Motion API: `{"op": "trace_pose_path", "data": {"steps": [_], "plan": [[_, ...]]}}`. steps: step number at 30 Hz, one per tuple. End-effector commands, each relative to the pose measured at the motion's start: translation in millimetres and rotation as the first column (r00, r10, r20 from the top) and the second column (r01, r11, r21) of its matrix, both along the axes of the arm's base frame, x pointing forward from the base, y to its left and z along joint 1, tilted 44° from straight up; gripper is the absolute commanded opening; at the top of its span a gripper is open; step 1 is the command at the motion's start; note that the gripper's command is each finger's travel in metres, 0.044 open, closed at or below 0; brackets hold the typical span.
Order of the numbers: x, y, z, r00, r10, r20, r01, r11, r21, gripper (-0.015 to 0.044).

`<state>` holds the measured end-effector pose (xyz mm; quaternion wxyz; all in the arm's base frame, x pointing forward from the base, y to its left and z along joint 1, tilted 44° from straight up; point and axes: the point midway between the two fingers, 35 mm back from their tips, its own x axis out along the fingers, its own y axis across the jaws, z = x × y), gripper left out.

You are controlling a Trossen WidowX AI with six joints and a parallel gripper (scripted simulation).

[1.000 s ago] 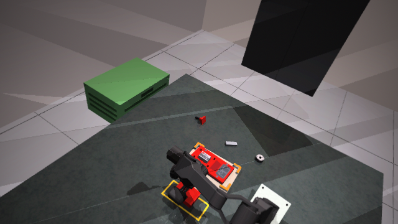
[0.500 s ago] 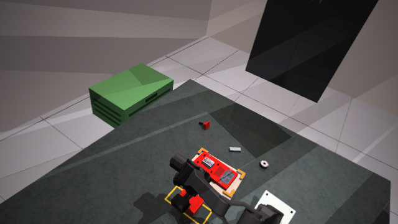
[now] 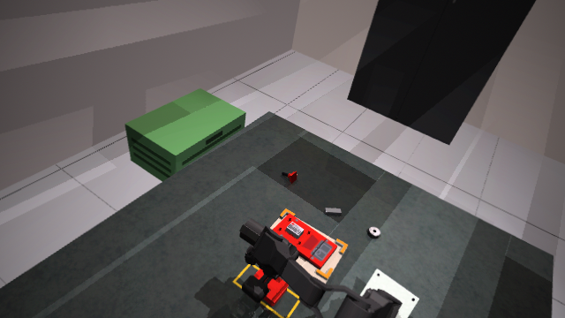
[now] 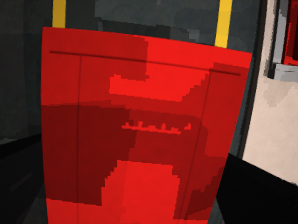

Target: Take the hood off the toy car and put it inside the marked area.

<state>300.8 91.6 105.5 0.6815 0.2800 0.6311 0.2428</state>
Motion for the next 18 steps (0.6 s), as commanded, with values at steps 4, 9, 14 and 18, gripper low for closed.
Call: {"op": "trace_pose_path", "data": {"steps": [4,9,14,18], "plan": [[0.0,3.0,-2.8,1.0,-0.001,-0.004,0.001,1.0,0.005,0.0],[0.1,4.7,-4.5,1.0,-0.001,-0.003,0.001,1.0,0.005,0.0],[0.3,6.4,-6.3,1.0,-0.001,-0.003,0.001,1.0,0.005,0.0],[0.4,7.8,-7.6,1.0,-0.001,-0.003,0.001,1.0,0.005,0.0]]}}
